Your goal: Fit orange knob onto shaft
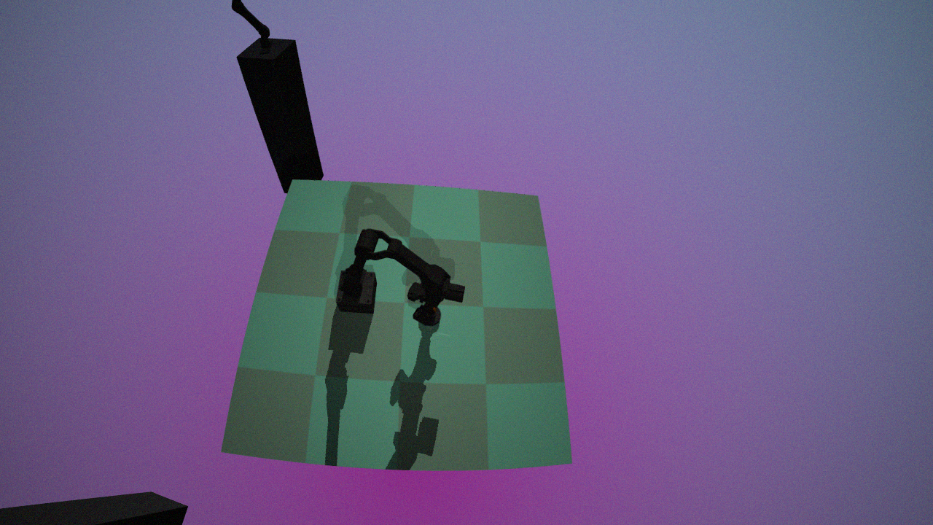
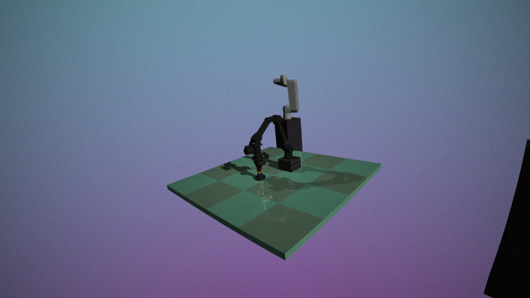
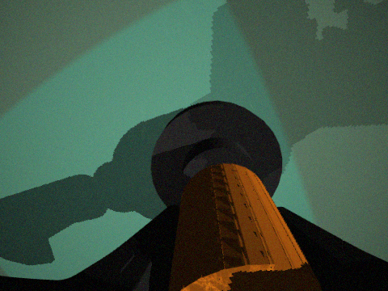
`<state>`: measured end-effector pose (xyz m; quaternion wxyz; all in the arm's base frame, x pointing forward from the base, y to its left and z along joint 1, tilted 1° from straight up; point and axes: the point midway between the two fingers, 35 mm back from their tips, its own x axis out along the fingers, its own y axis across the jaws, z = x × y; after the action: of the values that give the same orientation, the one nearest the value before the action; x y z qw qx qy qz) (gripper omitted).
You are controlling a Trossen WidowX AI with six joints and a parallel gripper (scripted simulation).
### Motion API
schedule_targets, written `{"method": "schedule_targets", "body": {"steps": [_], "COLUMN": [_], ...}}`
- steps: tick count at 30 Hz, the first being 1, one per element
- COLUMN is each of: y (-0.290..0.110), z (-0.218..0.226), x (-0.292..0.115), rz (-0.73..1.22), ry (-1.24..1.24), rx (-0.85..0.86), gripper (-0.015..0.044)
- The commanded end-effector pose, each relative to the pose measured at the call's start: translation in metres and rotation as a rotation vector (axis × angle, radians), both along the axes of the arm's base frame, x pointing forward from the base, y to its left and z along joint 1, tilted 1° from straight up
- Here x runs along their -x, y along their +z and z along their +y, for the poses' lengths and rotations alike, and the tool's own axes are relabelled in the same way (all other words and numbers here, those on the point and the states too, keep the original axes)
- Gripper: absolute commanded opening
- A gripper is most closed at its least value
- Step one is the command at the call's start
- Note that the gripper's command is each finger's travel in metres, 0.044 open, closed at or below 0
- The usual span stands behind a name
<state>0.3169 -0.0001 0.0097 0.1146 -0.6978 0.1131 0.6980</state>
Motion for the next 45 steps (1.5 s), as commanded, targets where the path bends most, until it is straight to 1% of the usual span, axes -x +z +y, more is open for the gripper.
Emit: {"method": "schedule_targets", "body": {"steps": [1,17,22,36,45], "y": [-0.0002,-0.0009,-0.0013,-0.0013,0.0064], "z": [-0.0005,-0.0005,-0.0005,-0.0005,-0.0011], "x": [-0.0002,-0.0002,-0.0002,-0.0002,-0.0015], "rz": [0.000,0.000,0.000,0.000,0.000], "ry": [0.004,0.017,-0.052,-0.052,0.048], "rx": [0.003,0.003,0.003,0.003,0.003], "gripper": [0.0000,0.0000,0.0000,0.0000,0.0000]}}
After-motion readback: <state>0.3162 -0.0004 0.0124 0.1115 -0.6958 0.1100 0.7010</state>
